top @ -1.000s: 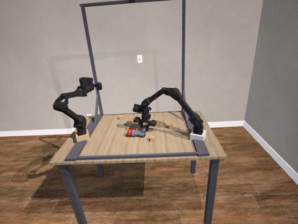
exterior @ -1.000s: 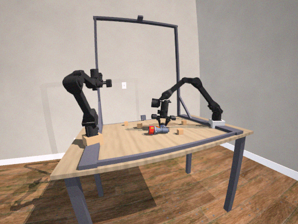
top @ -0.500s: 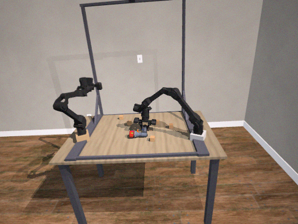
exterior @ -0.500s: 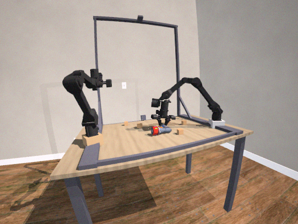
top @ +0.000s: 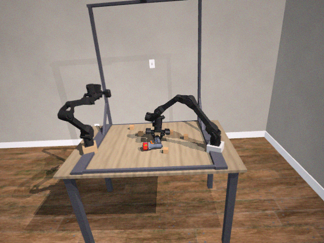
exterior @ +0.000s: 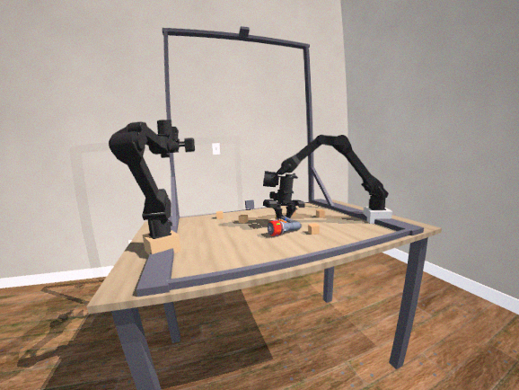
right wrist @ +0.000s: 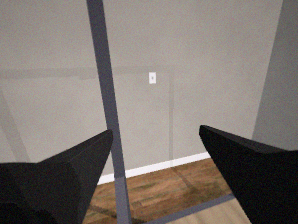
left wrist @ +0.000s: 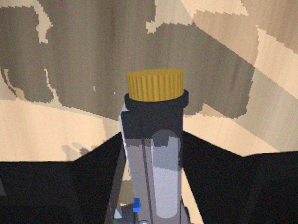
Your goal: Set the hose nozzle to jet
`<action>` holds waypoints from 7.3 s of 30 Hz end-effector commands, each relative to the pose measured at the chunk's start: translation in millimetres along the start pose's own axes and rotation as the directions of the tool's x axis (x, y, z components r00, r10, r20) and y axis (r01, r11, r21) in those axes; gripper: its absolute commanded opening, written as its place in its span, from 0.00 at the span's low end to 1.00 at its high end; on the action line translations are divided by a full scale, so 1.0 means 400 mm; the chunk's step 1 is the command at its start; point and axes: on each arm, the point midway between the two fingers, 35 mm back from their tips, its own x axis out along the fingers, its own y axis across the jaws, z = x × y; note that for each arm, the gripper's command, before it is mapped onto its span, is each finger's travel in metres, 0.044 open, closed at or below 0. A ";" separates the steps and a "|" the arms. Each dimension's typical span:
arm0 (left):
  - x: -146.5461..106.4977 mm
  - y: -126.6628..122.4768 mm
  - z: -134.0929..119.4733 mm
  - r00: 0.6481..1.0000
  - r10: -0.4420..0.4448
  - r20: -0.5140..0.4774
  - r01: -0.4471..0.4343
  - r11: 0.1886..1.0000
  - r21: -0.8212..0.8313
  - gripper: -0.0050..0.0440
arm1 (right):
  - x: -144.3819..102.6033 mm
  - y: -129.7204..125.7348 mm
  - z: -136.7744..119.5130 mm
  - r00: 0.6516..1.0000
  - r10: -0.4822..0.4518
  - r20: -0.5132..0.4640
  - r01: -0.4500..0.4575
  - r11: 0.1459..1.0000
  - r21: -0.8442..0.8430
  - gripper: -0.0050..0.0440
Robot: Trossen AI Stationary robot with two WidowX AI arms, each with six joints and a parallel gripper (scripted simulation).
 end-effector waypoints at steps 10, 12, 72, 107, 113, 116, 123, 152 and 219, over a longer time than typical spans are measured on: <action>-0.031 0.025 0.009 0.999 0.036 -0.018 -0.039 0.979 -0.202 0.45 | -0.002 -0.002 0.021 1.000 -0.006 0.020 0.006 1.000 0.001 0.93; -0.030 0.025 0.009 0.999 0.035 -0.023 -0.039 0.972 -0.233 0.45 | -0.002 -0.002 0.021 1.000 -0.006 0.020 0.006 1.000 0.001 0.93; -0.028 0.029 0.013 0.994 -0.020 -0.104 -0.078 0.524 -0.848 0.45 | -0.002 -0.002 0.021 1.000 -0.006 0.020 0.006 1.000 0.001 0.93; -0.027 0.031 0.014 0.990 -0.073 -0.121 -0.113 0.112 -0.987 0.45 | -0.002 -0.002 0.021 1.000 -0.006 0.020 0.006 1.000 0.001 0.93; -0.028 0.032 0.014 0.990 -0.081 -0.120 -0.116 0.045 -0.992 0.45 | -0.002 -0.002 0.021 1.000 -0.006 0.020 0.006 1.000 0.001 0.93; -0.027 0.032 0.014 0.989 -0.087 -0.119 -0.120 -0.004 -0.993 0.45 | -0.002 -0.002 0.021 1.000 -0.006 0.020 0.006 1.000 0.001 0.93; -0.027 0.032 0.014 0.988 -0.103 -0.119 -0.130 -0.118 -0.984 0.45 | -0.002 -0.002 0.021 1.000 -0.006 0.020 0.006 1.000 0.001 0.93; -0.095 -0.004 0.028 0.973 0.191 -0.128 -0.116 -0.072 -0.991 0.45 | -0.002 -0.002 0.021 1.000 -0.006 0.020 0.006 1.000 0.001 0.93; -0.164 -0.129 0.043 0.759 0.637 -0.134 -0.120 -0.066 -0.991 0.45 | -0.002 -0.002 0.021 1.000 -0.006 0.020 0.006 1.000 0.001 0.93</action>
